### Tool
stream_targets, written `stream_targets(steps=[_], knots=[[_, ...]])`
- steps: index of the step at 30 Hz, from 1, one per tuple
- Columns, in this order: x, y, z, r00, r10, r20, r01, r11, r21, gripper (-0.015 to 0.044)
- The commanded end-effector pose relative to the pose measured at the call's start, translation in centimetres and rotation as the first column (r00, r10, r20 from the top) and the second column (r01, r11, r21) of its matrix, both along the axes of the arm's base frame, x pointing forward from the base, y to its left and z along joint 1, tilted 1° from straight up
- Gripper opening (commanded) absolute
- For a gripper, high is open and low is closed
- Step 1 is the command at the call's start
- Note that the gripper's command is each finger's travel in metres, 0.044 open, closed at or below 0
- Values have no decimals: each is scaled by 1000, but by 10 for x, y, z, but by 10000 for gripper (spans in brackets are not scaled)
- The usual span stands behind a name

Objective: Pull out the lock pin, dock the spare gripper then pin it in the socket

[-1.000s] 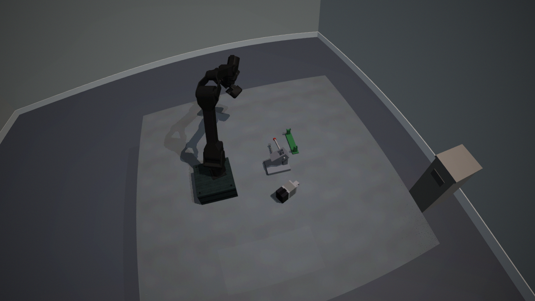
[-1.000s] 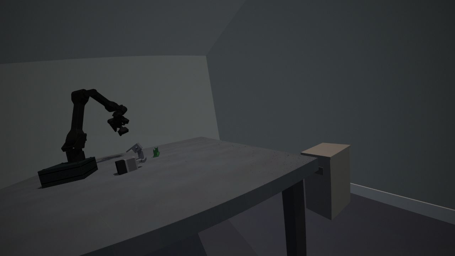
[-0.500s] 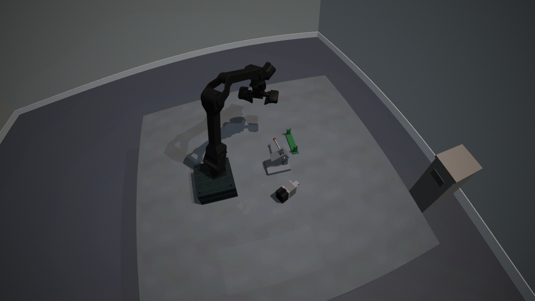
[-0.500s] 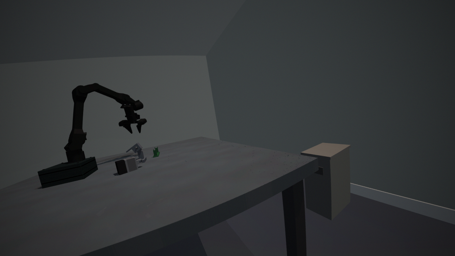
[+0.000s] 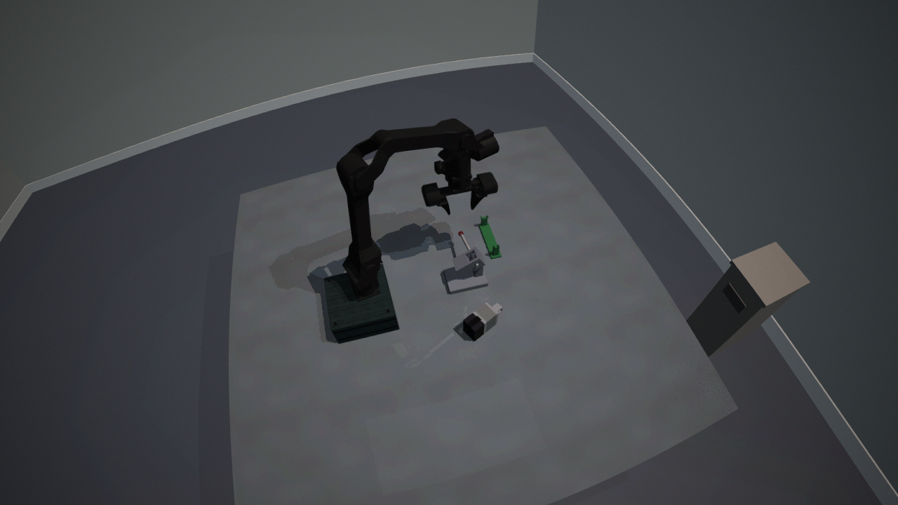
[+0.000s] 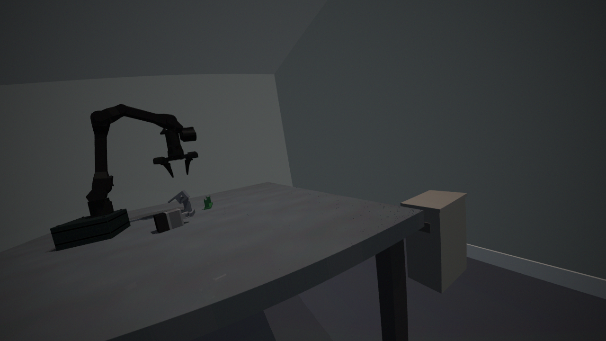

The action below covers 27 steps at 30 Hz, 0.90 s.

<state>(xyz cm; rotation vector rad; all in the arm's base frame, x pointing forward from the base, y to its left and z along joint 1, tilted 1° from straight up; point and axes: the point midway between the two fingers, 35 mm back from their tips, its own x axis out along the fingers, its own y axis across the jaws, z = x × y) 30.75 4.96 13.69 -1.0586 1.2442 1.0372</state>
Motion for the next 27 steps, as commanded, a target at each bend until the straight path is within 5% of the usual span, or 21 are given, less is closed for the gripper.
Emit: stream_targets(steps=[1,10,27], knots=[[-4,-3,0,999,36,-15,-36,999,-15,300],[6,-3,-68,999,35,-16,-35,999,-14,300],[8,-3,-91,999,35,-16,-35,999,-14,300]])
